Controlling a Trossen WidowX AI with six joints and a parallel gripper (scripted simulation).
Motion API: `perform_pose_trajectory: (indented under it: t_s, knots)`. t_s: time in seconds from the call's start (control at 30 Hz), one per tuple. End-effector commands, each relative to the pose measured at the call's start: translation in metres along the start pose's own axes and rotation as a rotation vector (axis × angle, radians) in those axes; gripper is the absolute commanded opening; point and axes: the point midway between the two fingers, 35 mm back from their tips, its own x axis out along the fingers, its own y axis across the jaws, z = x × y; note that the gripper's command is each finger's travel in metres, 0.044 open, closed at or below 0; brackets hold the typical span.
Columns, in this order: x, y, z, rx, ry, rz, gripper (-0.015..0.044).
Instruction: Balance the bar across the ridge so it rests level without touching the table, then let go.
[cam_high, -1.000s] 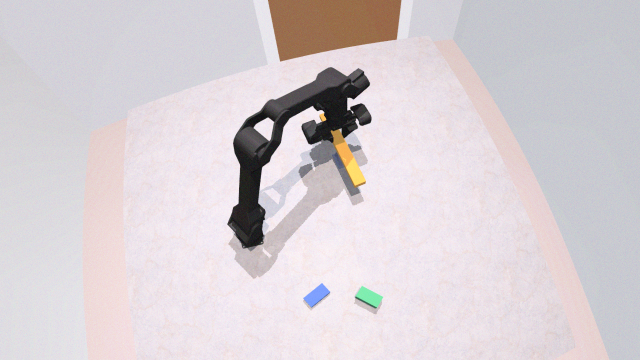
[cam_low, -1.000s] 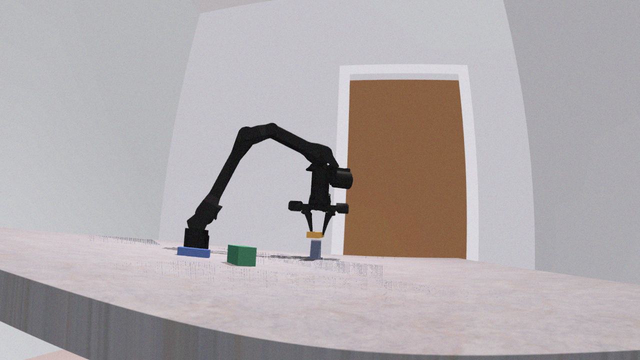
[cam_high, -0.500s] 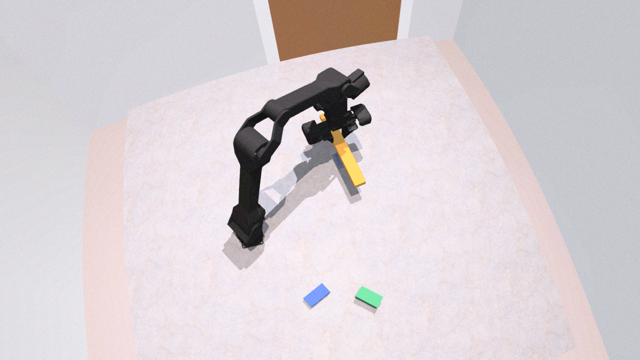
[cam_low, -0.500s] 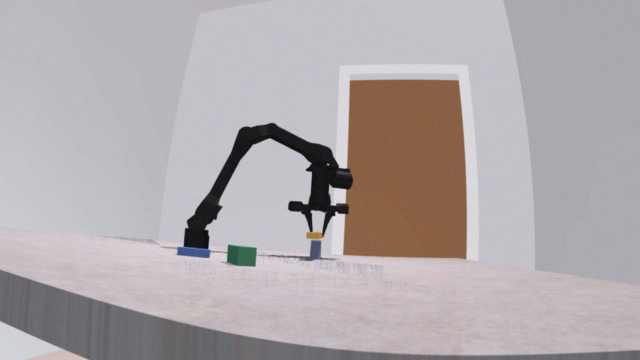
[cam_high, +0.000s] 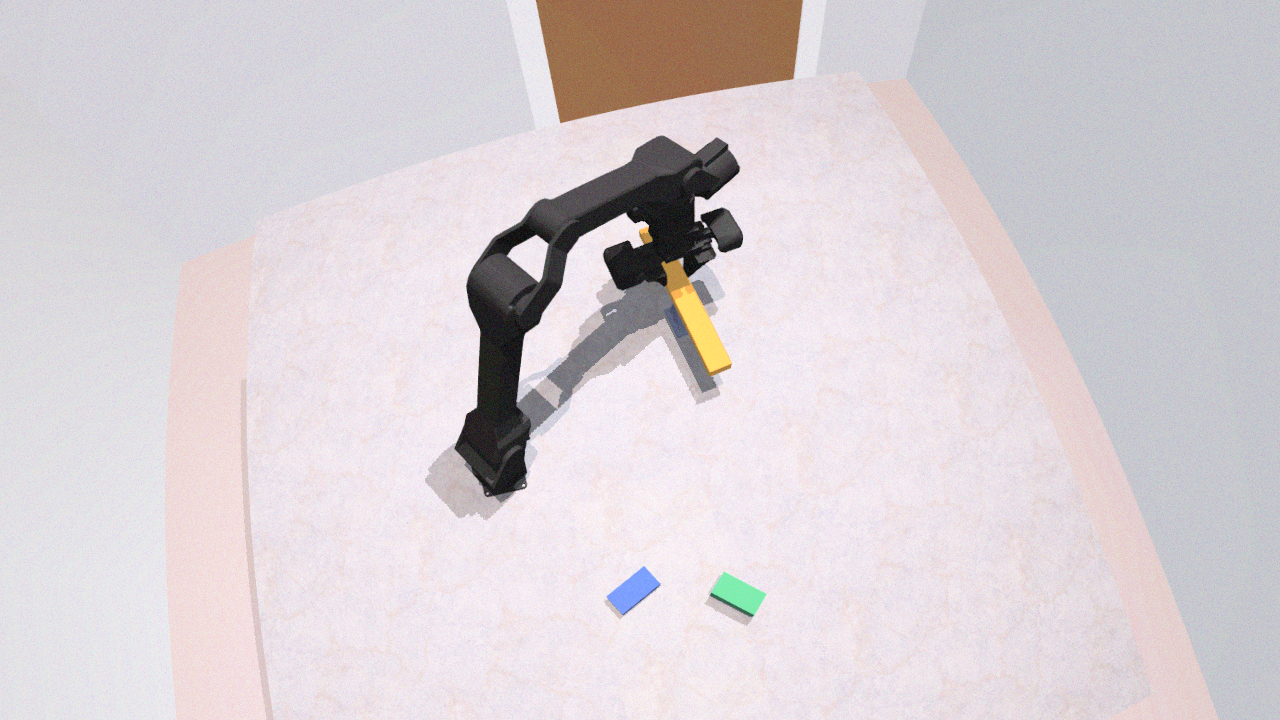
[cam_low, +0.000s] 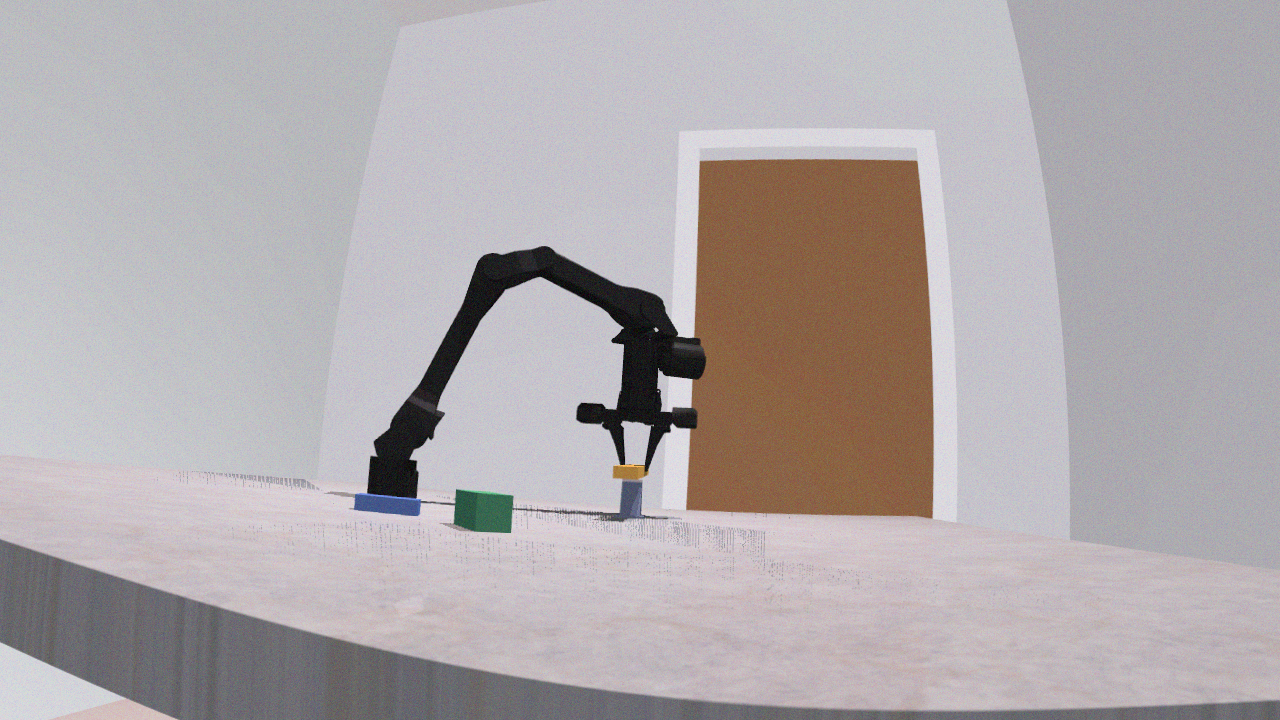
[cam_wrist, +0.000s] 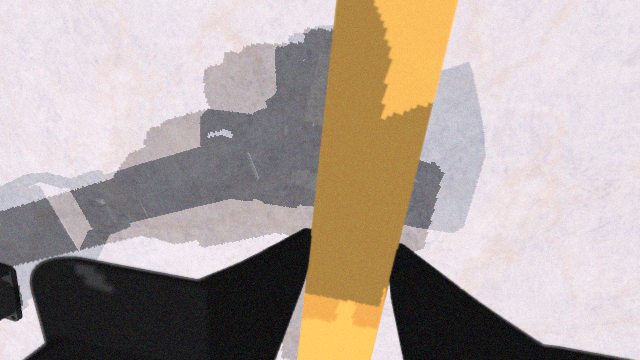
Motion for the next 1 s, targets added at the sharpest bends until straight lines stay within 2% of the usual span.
perform_pose_trajectory:
  t_s: [0.0, 0.97]
  knots:
    - [0.001, 0.0001, 0.0001, -0.004, -0.001, 0.001, 0.0]
    - [0.0034, 0.0001, 0.0, -0.004, -0.001, 0.001, 0.0]
